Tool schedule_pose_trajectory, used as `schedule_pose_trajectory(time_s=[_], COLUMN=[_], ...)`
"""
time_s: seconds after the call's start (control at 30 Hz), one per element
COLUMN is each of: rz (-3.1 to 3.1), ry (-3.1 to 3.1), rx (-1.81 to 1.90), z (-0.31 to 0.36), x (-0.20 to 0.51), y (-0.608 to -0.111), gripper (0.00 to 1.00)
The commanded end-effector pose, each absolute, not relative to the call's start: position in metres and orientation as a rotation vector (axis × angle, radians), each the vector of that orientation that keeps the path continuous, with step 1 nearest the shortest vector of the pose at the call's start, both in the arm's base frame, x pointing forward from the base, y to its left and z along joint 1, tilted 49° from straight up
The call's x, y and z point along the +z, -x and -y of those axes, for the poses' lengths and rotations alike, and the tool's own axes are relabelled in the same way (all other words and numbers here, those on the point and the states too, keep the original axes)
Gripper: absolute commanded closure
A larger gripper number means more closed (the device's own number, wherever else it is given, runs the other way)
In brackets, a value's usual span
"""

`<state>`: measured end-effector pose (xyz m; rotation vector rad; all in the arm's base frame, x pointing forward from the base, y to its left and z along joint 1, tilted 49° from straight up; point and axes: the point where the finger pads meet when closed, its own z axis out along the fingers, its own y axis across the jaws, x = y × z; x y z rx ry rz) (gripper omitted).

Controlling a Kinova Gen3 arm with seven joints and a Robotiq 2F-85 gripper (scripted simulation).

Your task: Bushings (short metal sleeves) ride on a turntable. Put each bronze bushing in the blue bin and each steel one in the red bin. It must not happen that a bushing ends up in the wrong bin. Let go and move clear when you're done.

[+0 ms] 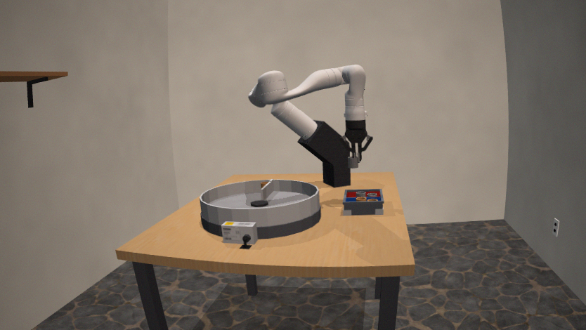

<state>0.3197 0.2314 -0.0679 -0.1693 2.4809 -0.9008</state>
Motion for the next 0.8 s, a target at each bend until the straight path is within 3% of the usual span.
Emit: schedule_pose_trajectory(time_s=[0.0,0.77], rz=[-2.478,-2.480], ry=[0.178,0.174], rx=[-0.902,-0.899], z=[-0.233,-0.219], x=[-0.068,-0.083], y=[-0.320,-0.331], gripper=[1.00,1.00])
